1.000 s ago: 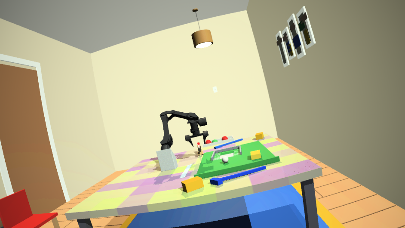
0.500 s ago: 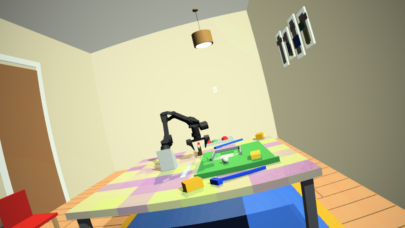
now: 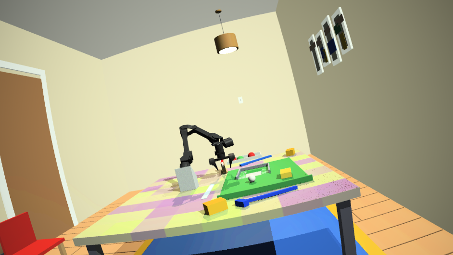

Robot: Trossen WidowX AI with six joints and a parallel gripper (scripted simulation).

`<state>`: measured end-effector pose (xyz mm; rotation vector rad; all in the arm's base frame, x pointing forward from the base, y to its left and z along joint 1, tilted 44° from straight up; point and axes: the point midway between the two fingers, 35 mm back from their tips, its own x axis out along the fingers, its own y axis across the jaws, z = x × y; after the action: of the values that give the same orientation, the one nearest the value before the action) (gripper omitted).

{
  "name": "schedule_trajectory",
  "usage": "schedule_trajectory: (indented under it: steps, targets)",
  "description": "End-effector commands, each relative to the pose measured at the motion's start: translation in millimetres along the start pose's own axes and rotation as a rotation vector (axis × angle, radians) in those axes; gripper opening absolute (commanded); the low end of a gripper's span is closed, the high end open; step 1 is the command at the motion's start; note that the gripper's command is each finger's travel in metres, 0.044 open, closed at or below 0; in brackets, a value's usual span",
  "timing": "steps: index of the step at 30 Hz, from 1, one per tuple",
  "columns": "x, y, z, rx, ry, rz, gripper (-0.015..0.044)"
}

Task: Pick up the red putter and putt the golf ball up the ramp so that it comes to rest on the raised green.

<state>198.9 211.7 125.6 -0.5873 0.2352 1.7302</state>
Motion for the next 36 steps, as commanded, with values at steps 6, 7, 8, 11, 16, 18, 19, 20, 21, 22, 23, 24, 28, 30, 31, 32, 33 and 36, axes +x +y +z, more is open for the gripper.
schedule_trajectory:
  steps: [6,7,8,11,16,18,19,20,21,22,23,24,28,30,31,32,33,36]
  targets:
    - [13.2,3.0,-6.2,0.017,0.003,0.009,0.044]
    - [13.2,3.0,-6.2,0.017,0.003,0.009,0.044]
    - [13.2,3.0,-6.2,0.017,0.003,0.009,0.044]
    - [13.2,3.0,-6.2,0.017,0.003,0.009,0.044]
    - [11.3,1.4,-3.1,0.003,-0.002,0.004,0.0335]
    - [11.3,1.4,-3.1,0.003,-0.002,0.004,0.0282]
    - [11.3,1.4,-3.1,0.003,-0.002,0.004,0.0256]
    - [11.3,1.4,-3.1,0.003,-0.002,0.004,0.023]
    - [11.3,1.4,-3.1,0.003,-0.002,0.004,0.0204]
    - [11.3,1.4,-3.1,0.003,-0.002,0.004,0.0177]
    - [11.3,1.4,-3.1,0.003,-0.002,0.004,0.0151]
    - [11.3,1.4,-3.1,0.003,-0.002,0.004,0.0125]
    - [11.3,1.4,-3.1,0.003,-0.002,0.004,0.004]
    - [11.3,1.4,-3.1,0.003,-0.002,0.004,0.0026]
    - [11.3,1.4,-3.1,0.003,-0.002,0.004,0.002]
    - [11.3,1.4,-3.1,0.003,-0.002,0.004,0.0013]
    - [11.3,1.4,-3.1,0.003,-0.002,0.004,0.0006]
    - [7.7,0.6,-3.0,0.003,0.002,0.004,0.0]
